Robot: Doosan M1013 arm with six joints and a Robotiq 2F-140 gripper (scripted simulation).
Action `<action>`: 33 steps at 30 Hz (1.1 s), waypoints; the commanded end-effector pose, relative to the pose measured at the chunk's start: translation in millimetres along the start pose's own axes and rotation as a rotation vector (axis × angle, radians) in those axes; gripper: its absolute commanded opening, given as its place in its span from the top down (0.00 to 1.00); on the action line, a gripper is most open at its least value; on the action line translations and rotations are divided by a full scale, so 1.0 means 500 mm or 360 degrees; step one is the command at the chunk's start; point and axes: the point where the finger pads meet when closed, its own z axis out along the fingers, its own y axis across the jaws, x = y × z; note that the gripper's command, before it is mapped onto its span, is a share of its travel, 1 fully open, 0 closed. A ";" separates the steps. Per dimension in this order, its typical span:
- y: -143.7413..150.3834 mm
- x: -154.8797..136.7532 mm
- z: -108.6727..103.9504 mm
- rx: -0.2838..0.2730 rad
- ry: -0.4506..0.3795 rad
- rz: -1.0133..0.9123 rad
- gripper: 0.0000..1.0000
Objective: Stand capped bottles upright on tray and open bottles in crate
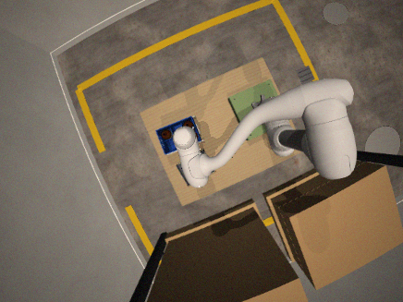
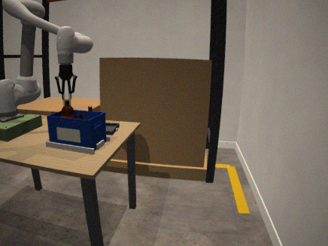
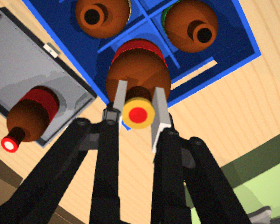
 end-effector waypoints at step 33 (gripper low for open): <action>-0.010 0.002 -0.181 0.0004 0.0007 -0.0005 1.00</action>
